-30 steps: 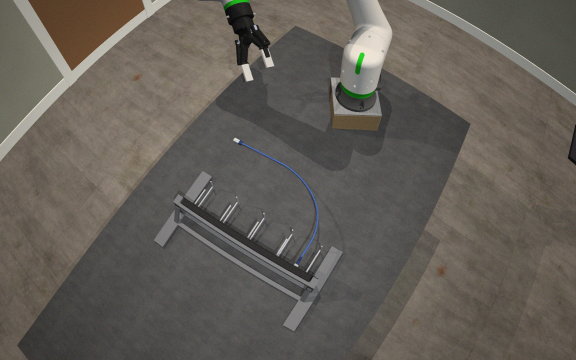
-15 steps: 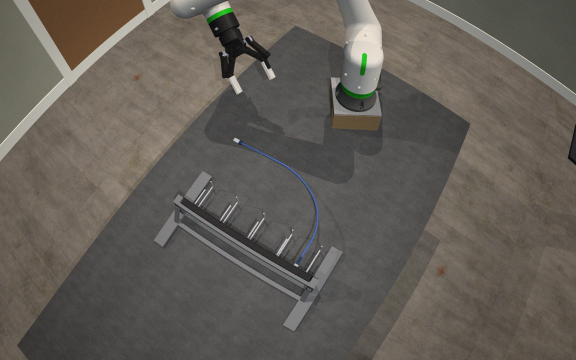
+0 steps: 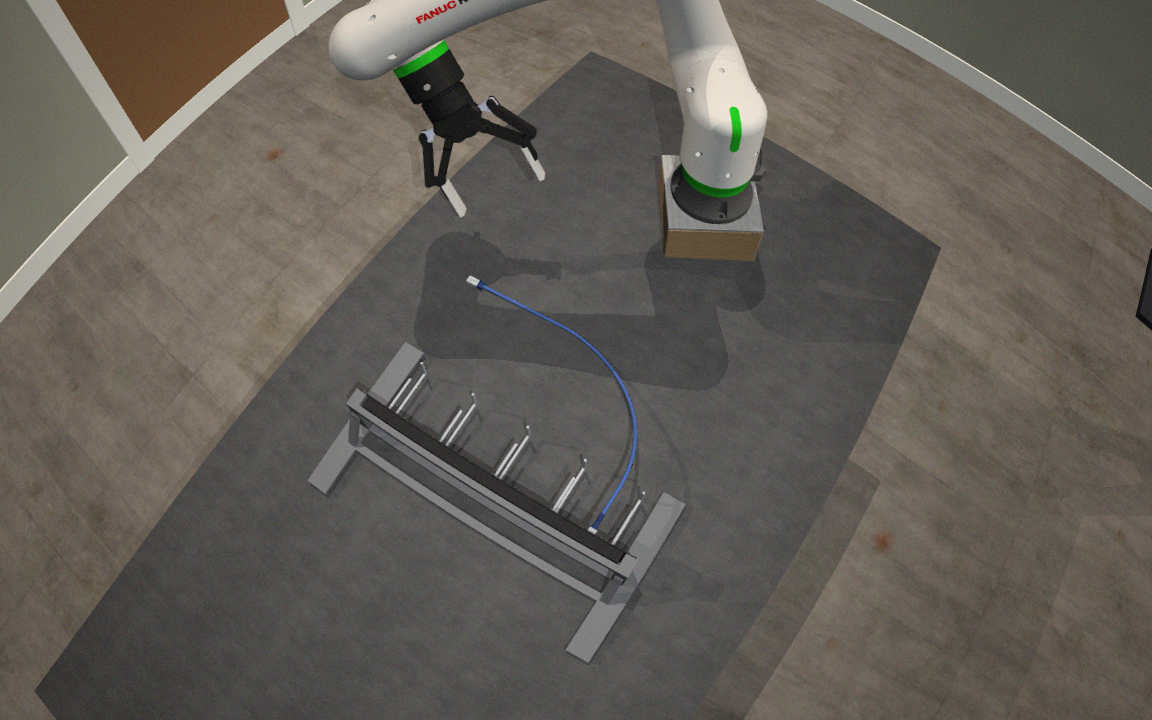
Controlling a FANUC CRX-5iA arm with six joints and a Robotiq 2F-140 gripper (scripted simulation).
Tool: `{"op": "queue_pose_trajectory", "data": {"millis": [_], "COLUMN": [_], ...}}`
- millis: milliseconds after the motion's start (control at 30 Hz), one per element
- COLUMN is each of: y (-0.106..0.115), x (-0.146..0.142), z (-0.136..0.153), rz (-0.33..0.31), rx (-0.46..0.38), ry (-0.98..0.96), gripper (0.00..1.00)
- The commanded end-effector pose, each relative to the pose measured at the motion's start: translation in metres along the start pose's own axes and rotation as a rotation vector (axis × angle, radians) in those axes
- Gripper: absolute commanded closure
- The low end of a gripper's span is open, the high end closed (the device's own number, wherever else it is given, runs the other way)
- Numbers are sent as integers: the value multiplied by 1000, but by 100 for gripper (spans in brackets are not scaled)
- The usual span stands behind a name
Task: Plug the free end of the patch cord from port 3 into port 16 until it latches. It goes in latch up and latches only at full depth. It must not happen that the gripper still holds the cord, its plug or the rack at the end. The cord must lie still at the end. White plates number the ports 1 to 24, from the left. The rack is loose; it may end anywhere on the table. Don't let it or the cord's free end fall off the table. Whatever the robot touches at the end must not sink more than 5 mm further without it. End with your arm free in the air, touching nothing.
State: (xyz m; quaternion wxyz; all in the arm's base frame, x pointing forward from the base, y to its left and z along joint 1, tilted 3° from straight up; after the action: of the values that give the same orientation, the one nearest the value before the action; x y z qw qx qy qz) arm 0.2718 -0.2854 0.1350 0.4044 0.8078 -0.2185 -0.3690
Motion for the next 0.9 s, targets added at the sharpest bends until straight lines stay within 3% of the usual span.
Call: {"op": "queue_pose_trajectory", "data": {"millis": [0, 233, 300, 333, 800, 867], "y": [-9, -22, -22, -27, -55, -55], "x": [5, 10, 10, 12, 20, 20], "z": [-16, -38, -38, -46, -83, -83], "rz": [42, 90, 90, 110, 201, 201], "rx": [-94, -214, -214, -264, -494, -494], "ry": [133, 312, 312, 386, 732, 732], "gripper": [0, 0, 0, 0, 0, 0]}}
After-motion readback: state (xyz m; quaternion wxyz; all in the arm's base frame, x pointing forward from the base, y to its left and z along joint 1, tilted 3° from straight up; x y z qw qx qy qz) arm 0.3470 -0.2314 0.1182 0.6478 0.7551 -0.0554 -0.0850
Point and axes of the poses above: the point where the finger pads meet when closed, its own y axis back along the fingers, its own x axis across the jaws, z = x × y, the point moved 7 cm from there along y, back along the fingers, and after that the axes turned 7 degrees about -y, right-handed, at the moved point
